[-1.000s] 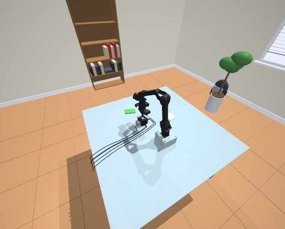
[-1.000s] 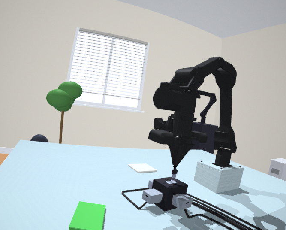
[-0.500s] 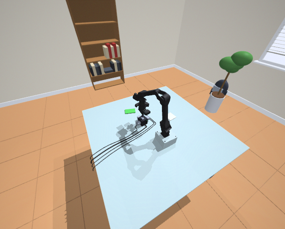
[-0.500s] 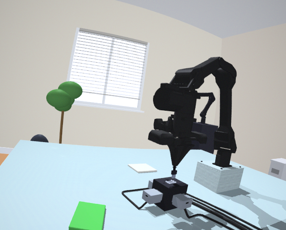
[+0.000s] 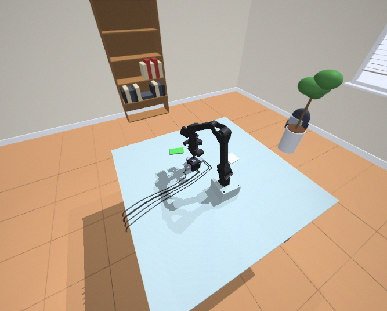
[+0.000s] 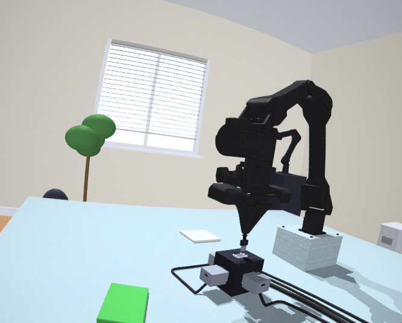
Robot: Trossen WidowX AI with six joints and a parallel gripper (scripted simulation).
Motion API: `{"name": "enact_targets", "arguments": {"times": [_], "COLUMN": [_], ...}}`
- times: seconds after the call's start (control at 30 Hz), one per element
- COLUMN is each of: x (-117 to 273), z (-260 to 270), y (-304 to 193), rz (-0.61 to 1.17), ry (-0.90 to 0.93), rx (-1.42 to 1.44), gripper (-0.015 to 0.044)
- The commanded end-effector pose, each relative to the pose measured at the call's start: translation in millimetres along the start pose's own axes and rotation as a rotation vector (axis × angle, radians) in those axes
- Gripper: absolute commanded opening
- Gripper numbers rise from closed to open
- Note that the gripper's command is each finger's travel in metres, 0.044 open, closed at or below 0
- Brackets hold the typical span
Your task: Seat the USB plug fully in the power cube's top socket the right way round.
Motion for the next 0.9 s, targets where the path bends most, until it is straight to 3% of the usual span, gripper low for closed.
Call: {"name": "enact_targets", "arguments": {"times": [0.0, 0.87], "x": [-0.9, -4.0], "z": [0.3, 0.5], "y": [0.1, 0.2], "rz": [-0.005, -0.021], "ry": [0.003, 0.006], "rx": [-0.005, -0.012], "gripper": [0.0, 0.0]}}
Point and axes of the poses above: the point midway between the two fingers, 35 mm back from their tips, its own x axis back along the fingers, its own z axis across the jaws, y = z × x, the point moved 7 cm from there along x, back along the fingers, and after that the axes turned 12 degrees about -x, right-handed, at the moved point
